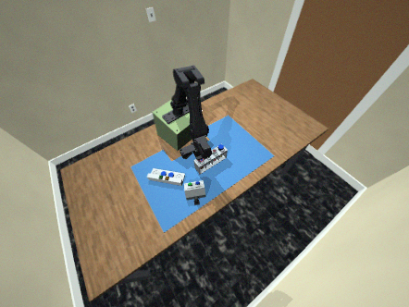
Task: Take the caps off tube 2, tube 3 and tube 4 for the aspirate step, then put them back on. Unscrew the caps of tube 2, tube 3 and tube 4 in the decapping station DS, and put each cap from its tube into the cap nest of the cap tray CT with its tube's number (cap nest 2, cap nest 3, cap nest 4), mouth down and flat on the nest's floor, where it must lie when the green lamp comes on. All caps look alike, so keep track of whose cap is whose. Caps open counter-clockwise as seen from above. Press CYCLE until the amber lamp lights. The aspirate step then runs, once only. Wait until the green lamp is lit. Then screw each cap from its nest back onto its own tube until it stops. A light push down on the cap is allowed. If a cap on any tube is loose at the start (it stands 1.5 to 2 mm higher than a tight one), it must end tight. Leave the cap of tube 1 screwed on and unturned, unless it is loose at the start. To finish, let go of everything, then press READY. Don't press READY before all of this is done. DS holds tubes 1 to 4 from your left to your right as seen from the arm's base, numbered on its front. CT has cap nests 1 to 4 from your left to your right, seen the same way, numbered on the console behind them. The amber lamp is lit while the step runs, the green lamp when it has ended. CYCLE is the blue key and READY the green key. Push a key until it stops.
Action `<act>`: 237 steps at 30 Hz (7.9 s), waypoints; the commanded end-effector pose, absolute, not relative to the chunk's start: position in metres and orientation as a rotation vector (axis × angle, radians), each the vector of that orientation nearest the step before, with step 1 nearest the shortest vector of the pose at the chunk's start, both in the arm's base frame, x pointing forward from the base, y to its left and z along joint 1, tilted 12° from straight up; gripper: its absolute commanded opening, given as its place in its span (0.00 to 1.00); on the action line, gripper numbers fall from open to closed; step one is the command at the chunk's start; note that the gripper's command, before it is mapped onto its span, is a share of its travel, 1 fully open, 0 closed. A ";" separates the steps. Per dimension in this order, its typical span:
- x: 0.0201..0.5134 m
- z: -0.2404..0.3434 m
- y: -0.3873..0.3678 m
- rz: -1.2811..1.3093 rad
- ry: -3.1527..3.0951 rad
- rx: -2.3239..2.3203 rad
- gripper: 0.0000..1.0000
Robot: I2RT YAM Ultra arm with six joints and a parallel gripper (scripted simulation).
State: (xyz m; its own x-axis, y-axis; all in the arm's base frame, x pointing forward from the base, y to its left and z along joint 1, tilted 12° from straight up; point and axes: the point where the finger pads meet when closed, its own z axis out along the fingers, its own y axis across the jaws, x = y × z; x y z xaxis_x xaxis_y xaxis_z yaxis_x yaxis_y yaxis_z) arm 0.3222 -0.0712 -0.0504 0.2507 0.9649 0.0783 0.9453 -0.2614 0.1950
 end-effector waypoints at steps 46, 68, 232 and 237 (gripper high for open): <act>0.324 -0.047 -0.072 0.046 2.919 0.129 0.00; 0.324 -0.047 -0.072 -0.114 2.632 -1.291 0.00; 0.162 -0.089 -0.318 0.158 2.653 1.289 0.00; 0.167 -0.113 -0.318 0.158 2.653 1.289 0.00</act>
